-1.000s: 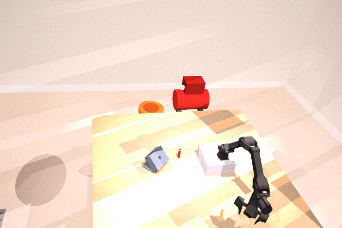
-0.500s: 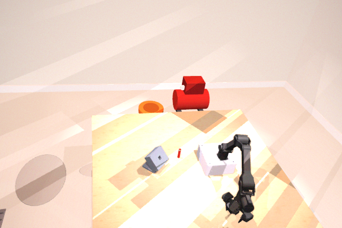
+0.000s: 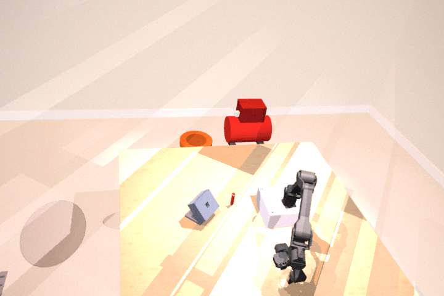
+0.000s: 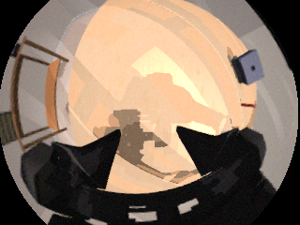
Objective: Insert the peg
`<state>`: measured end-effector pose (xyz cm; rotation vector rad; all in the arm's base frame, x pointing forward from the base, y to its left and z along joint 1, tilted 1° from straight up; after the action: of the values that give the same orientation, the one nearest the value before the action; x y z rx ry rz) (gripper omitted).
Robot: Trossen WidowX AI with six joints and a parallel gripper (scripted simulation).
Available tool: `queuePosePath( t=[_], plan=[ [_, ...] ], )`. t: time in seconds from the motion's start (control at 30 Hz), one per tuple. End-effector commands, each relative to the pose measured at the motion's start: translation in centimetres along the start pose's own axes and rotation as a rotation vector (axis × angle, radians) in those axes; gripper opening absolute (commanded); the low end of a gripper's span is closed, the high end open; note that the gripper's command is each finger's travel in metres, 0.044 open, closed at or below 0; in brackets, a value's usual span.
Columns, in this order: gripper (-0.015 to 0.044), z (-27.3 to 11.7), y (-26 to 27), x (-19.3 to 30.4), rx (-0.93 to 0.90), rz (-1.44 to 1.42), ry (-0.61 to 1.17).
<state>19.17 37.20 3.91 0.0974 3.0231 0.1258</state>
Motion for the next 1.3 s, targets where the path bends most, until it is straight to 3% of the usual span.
queuePosePath(
  t=[0.0,1.27],
  plan=[
    [0.044,-0.1,-1.2,-1.7,0.006,0.086,0.002],
    [0.044,-0.8,-15.5,-13.9,0.072,0.867,-0.012]
  ],
)
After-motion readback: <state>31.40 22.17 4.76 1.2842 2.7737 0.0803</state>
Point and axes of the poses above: the point midway between the two fingers, 35 mm back from their tips, its own z axis out along the fingers, its own y axis across the jaws, x = y × z, the point moved 2 cm from there along -z, back along the fingers, and after that the axes turned 5 degrees about z, right-handed, at the moved point
